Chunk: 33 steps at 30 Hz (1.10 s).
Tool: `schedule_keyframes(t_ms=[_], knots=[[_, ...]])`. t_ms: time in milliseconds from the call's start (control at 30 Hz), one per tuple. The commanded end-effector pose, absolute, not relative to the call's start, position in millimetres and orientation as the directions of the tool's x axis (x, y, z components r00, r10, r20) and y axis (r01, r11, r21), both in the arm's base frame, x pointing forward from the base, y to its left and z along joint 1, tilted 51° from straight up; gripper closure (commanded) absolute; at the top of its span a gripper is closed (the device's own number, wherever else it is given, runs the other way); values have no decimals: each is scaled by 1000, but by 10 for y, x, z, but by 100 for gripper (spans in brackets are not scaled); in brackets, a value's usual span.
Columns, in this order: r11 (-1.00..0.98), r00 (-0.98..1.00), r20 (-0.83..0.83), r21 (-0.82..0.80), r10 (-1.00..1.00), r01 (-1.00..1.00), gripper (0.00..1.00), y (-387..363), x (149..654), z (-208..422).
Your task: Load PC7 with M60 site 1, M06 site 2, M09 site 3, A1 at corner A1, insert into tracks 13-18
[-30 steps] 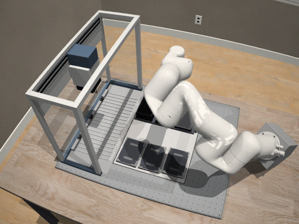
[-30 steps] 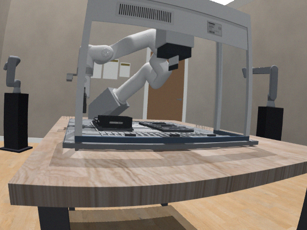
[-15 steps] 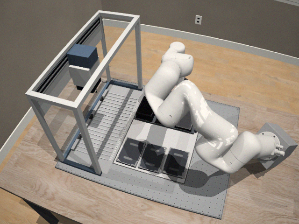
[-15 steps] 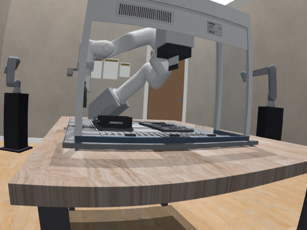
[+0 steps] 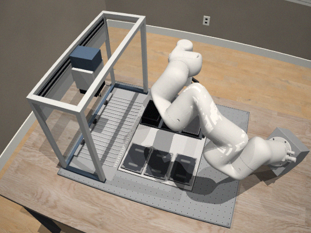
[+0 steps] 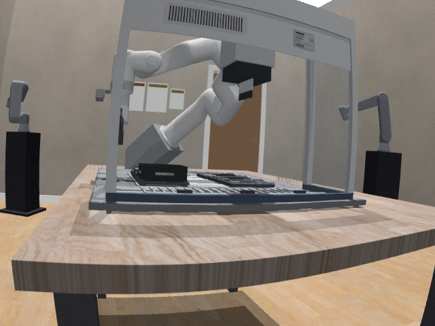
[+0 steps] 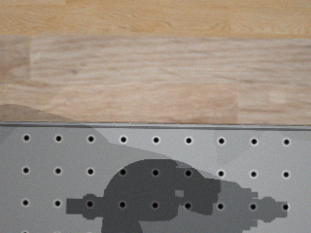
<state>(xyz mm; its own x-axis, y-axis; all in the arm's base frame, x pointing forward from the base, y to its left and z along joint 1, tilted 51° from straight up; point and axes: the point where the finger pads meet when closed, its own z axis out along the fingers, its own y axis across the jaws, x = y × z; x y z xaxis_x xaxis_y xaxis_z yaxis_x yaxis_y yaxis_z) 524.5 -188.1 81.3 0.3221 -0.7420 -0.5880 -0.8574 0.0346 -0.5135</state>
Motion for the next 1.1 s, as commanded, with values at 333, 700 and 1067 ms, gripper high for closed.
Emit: schedule_keyframes(t_ms=[333, 700, 1067], knots=[[35, 322, -586, -516, -744, -856, 0, -2017, 5176, 937], [10, 350, -568, -535, -745, -845, 18, -1995, 5132, 931], [-257, 630, -339, -703, -699, -663, 18, -1755, 4641, 869]])
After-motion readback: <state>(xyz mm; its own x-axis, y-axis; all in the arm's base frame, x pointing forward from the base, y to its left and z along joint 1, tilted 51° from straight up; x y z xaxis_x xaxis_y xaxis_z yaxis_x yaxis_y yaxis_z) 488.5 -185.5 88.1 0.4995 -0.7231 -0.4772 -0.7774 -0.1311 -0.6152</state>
